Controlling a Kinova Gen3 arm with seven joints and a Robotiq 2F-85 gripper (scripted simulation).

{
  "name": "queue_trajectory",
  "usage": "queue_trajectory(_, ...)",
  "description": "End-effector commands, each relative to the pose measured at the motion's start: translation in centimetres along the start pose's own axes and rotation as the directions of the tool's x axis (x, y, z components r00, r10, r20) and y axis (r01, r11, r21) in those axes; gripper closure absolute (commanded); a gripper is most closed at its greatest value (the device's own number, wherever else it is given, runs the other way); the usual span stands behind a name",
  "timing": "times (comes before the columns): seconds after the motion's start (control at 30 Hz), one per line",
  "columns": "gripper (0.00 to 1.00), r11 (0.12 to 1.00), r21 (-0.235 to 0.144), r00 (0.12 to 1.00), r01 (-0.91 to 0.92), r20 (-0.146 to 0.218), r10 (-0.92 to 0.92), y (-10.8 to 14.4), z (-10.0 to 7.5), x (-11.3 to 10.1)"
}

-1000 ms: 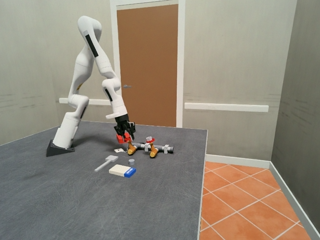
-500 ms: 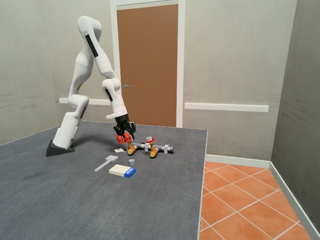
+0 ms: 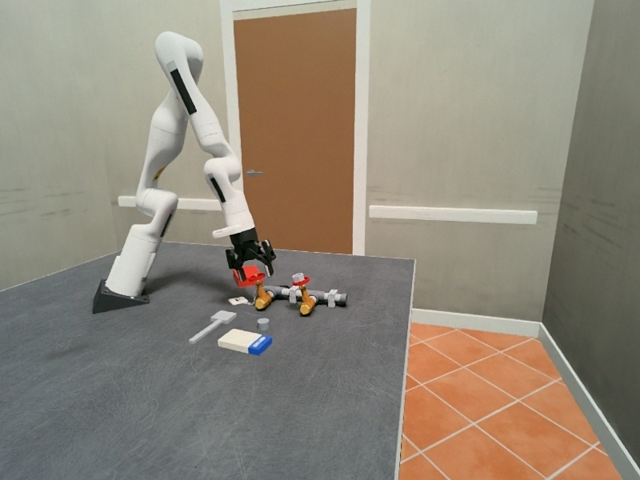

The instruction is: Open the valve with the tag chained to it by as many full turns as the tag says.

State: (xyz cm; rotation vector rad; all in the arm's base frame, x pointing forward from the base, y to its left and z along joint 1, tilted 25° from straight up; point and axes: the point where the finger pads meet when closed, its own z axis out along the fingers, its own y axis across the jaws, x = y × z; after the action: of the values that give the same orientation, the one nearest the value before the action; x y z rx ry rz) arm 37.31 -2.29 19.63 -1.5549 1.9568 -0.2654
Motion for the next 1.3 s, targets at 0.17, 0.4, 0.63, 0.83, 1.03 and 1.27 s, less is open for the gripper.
queue_trajectory(0.17,0.0,1.0,0.001,1.0,0.0,0.0,0.0,-0.04,-0.01,0.01)
queue_trajectory(0.4,0.0,1.0,0.001,1.0,0.0,0.0,0.0,-0.04,-0.01,0.01)
queue_trajectory(0.63,0.0,1.0,0.001,1.0,-0.007,0.0,0.007,-0.04,-0.01,0.01)
queue_trajectory(0.83,0.0,1.0,0.001,1.0,-0.024,0.0,0.024,-0.04,-0.01,0.01)
queue_trajectory(1.03,0.0,0.997,0.001,0.997,-0.082,0.0,0.082,-0.04,-0.01,0.01)
queue_trajectory(1.27,0.0,0.979,0.001,0.979,-0.204,0.0,0.204,-0.04,-0.01,0.01)
